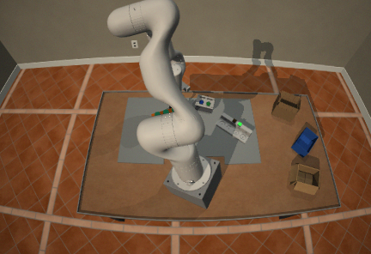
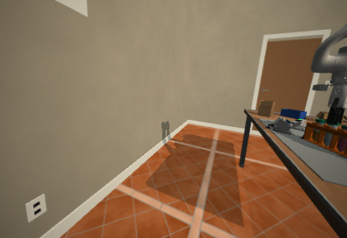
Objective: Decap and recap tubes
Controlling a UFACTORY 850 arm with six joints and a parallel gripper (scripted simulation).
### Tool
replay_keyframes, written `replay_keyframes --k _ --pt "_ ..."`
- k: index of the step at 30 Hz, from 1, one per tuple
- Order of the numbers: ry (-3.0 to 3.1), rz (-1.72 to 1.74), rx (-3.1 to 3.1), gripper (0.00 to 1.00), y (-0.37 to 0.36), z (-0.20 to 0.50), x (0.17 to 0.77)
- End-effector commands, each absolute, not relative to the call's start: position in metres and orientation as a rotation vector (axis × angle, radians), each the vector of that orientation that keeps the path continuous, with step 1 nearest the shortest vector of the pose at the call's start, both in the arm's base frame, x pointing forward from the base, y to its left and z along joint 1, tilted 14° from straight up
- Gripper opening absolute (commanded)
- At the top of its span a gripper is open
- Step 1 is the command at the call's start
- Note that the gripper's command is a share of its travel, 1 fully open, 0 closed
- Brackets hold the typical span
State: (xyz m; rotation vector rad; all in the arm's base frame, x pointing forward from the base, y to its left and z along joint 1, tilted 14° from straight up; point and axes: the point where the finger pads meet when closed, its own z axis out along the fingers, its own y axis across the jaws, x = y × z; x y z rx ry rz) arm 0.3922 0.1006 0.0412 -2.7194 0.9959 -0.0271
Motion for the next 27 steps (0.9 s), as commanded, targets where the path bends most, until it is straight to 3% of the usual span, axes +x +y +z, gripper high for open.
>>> replay_keyframes --k 1,27 --pt "0.996 -0.029 -2.719 0.46 0.1005 0.0415 0.3928" --pt "1.128 -0.011 -2.666 0.46 0.1015 0.0372 0.3932"
